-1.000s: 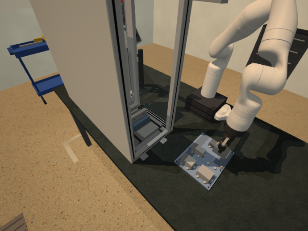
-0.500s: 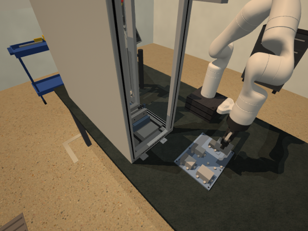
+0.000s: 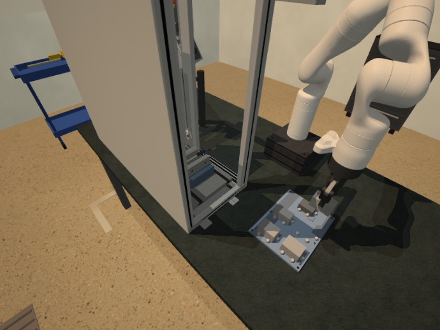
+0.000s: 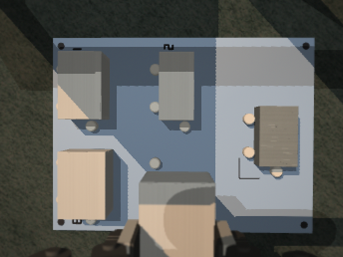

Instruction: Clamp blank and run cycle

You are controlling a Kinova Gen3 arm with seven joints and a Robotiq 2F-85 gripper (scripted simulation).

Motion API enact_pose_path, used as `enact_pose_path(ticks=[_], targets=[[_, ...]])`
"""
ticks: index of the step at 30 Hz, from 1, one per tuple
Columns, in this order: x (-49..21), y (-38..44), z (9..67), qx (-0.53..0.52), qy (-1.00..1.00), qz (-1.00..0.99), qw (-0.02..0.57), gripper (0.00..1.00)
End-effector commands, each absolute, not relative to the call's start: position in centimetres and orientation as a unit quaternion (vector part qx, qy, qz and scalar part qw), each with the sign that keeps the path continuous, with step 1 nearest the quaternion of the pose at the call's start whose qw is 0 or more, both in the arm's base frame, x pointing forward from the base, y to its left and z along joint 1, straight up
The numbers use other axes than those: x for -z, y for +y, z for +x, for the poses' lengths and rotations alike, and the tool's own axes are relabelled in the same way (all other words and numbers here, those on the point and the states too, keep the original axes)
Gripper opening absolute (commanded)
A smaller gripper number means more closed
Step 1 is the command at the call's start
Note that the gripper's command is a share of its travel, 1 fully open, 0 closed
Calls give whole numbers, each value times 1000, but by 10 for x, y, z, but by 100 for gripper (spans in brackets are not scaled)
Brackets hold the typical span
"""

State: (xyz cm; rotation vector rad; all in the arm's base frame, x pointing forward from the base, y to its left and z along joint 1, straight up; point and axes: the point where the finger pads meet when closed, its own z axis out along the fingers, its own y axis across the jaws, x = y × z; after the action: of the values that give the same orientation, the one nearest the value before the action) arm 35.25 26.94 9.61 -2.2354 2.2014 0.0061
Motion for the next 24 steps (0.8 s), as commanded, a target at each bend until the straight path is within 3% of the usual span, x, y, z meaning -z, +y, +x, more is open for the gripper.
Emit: enact_pose_path(ticks=[1, 24], targets=[[-100, 270, 353, -2, 702, -713, 2, 10], [-130, 270, 353, -2, 702, -713, 2, 10]])
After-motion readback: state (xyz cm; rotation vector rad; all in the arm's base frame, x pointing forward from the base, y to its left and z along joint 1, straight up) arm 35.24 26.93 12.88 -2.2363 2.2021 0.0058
